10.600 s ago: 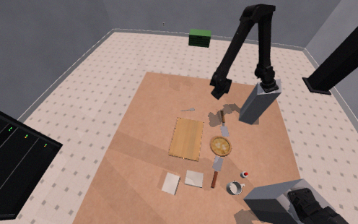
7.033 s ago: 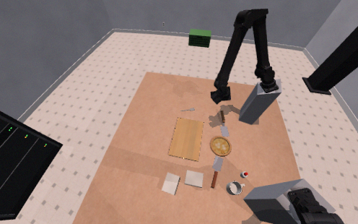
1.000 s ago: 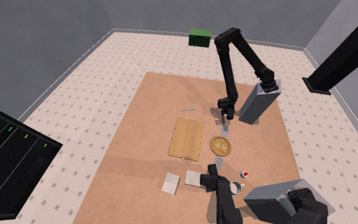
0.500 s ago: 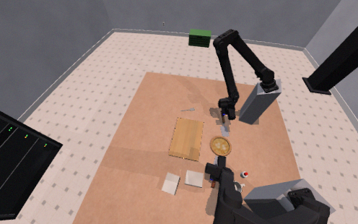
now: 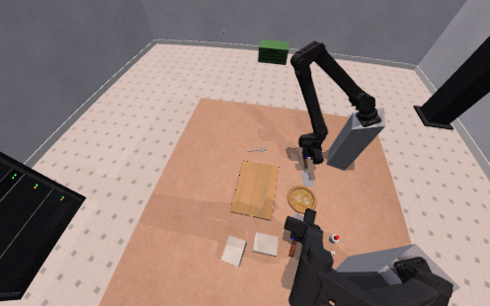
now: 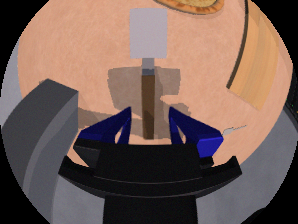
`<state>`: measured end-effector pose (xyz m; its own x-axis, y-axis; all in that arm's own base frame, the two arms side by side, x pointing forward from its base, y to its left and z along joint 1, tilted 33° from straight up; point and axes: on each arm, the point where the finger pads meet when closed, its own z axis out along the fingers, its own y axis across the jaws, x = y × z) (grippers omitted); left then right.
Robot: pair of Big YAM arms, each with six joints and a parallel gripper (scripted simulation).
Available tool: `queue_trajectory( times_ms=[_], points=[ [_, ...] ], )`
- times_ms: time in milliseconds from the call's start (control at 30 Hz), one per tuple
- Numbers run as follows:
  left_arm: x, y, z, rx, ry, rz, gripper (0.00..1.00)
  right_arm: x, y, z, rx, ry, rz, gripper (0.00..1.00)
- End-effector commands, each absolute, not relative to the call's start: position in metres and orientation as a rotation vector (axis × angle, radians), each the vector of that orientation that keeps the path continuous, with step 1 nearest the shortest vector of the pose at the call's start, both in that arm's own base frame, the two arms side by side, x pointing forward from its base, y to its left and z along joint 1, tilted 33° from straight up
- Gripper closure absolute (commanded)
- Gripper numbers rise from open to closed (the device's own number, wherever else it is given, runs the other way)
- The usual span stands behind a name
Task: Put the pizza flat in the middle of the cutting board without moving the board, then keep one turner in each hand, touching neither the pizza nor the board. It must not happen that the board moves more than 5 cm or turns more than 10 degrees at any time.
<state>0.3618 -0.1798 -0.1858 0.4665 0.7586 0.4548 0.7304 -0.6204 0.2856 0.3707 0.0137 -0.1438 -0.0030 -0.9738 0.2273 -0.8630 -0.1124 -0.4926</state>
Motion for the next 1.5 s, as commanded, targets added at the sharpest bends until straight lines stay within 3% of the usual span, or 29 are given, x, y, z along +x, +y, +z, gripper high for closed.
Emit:
queue_trajectory(
  times_ms=[0,800,933,1033,1300,1333,1467],
  points=[
    [0.356,-0.177,-0.19,2.653,1.36,0.847,0.52,0.374,0.006,-0.159,-2.064,1.951,-0.768,0.52],
    [0.397,-0.163,-0.237,2.649,1.347,0.862,0.52,0.402,-0.004,-0.2,-2.058,1.943,-0.774,0.52],
    [0.381,-0.15,-0.243,2.673,1.363,0.849,0.52,0.369,0.001,-0.203,-2.104,1.959,-0.731,0.52],
    [0.399,-0.183,-0.226,2.628,1.32,0.869,0.52,0.412,0.01,-0.184,-2.043,1.913,-0.787,0.52],
    [0.386,-0.163,-0.239,2.657,1.349,0.856,0.52,0.384,0.004,-0.196,-2.096,1.938,-0.753,0.52],
    [0.384,-0.16,-0.241,2.666,1.349,0.853,0.94,0.377,0.006,-0.199,-2.119,1.935,-0.739,0.52],
    [0.382,-0.16,-0.241,2.67,1.356,0.846,0.94,0.377,0.006,-0.199,-2.119,1.935,-0.739,0.52]
  ],
)
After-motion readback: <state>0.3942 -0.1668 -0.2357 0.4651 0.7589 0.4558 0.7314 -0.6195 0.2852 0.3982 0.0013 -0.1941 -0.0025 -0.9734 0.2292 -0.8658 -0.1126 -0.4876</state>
